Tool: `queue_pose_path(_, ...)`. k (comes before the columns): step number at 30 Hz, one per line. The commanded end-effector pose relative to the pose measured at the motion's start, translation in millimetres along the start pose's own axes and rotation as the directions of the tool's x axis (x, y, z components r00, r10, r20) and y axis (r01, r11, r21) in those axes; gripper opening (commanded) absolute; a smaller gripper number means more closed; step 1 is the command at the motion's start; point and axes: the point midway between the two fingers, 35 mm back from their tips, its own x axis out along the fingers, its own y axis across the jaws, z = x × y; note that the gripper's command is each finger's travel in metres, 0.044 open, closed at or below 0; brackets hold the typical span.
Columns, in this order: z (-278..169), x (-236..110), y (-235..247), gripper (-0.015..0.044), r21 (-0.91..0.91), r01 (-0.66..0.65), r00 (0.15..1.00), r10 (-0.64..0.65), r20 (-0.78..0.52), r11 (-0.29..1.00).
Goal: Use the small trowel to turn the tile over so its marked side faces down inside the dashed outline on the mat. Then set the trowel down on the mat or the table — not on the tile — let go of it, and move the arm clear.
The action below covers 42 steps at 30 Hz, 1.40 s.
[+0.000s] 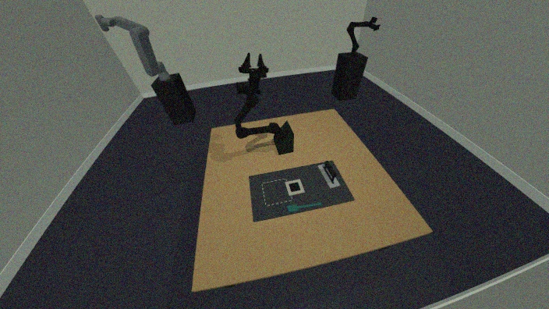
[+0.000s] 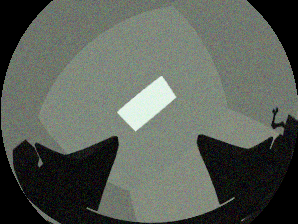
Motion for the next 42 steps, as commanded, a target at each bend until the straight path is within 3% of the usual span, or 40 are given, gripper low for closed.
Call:
queue_pose_path(1,0.0,0.0,0.0,0.0374,0.000,0.000,1.000,0.000,0.000,1.000)
queue_pose_path(11,0.0,0.0,-0.1,0.0111,0.000,0.000,1.000,0.000,0.000,1.000)
queue_pose_path(21,0.0,0.0,0.0,0.0100,0.000,0.000,1.000,0.000,0.000,1.000)
queue_pose_path(25,0.0,0.0,0.0,0.0000,0.000,0.000,1.000,0.000,0.000,1.000)
queue_pose_path(39,0.0,0.0,0.0,0.0000,0.000,0.000,1.000,0.000,0.000,1.000)
queue_pose_path(42,0.0,0.0,0.0,0.0079,0.000,0.000,1.000,0.000,0.000,1.000)
